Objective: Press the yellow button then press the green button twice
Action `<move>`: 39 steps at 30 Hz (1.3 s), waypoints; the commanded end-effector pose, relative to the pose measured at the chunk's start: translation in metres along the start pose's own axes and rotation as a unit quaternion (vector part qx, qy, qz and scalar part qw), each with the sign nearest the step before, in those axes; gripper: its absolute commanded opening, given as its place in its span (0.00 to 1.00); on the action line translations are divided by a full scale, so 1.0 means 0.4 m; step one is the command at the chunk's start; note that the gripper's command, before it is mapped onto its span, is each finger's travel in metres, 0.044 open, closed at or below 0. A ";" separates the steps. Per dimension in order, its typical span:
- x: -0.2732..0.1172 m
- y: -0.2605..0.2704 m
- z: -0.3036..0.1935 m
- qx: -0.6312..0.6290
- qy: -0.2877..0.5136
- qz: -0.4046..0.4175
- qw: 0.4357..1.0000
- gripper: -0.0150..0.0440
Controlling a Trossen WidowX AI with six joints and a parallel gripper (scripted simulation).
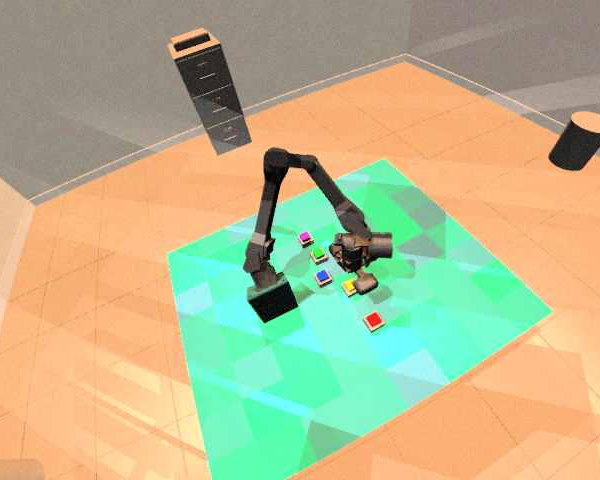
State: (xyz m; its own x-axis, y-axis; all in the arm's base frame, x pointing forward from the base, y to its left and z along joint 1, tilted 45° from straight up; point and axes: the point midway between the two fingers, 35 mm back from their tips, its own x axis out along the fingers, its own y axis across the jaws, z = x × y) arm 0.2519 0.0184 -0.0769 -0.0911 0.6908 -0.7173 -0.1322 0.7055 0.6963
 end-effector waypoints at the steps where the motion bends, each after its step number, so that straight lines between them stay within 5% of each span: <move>1: 0.033 0.003 -0.009 0.005 0.001 0.005 1.000 0.53; 7: 0.033 0.003 -0.009 0.005 0.001 0.005 1.000 0.29; 39: 0.115 0.004 -0.010 0.005 0.001 0.006 1.000 0.29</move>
State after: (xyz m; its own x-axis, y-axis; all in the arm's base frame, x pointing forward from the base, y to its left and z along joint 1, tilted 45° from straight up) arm 0.2452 0.0488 -0.1075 -0.0918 0.6942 -0.7139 -0.1271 0.7029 0.6998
